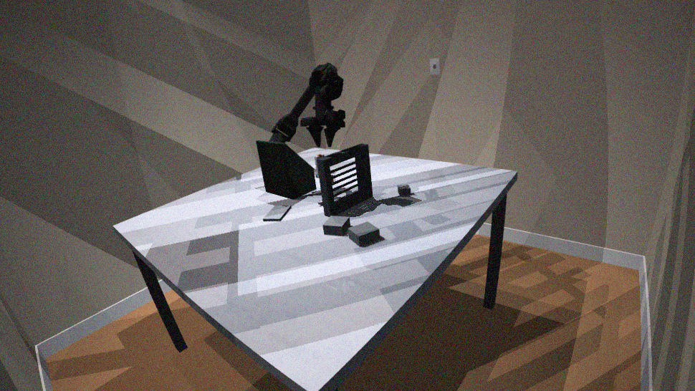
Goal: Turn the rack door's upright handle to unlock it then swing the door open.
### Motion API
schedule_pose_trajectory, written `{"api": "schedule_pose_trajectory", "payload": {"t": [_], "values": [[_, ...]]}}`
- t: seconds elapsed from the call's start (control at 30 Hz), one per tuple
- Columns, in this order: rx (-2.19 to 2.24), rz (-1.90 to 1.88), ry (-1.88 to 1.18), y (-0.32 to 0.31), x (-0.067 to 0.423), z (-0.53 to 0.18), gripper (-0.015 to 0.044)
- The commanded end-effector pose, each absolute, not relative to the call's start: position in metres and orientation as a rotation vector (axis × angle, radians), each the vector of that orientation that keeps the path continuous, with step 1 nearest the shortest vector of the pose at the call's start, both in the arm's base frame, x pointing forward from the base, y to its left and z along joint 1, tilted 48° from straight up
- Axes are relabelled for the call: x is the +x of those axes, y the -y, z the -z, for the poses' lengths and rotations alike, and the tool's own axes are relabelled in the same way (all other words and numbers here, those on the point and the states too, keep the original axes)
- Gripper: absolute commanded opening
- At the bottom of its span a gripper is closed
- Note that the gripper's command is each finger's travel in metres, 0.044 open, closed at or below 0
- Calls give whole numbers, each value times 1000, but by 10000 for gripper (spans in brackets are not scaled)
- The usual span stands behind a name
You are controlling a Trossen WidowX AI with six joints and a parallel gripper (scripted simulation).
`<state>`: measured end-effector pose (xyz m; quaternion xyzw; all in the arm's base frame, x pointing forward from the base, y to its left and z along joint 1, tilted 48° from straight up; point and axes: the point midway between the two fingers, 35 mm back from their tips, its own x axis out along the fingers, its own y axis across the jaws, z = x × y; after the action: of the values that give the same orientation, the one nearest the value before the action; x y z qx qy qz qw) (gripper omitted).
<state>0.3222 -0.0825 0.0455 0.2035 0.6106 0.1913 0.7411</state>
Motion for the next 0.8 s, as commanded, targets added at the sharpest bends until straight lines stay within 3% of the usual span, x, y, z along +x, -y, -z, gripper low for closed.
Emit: {"api": "schedule_pose_trajectory", "payload": {"t": [0.0, 0.77], "values": [[514, -450, -1366, 86, 319, -40, 285], [748, -533, -1429, 83, 309, -17, 285]]}}
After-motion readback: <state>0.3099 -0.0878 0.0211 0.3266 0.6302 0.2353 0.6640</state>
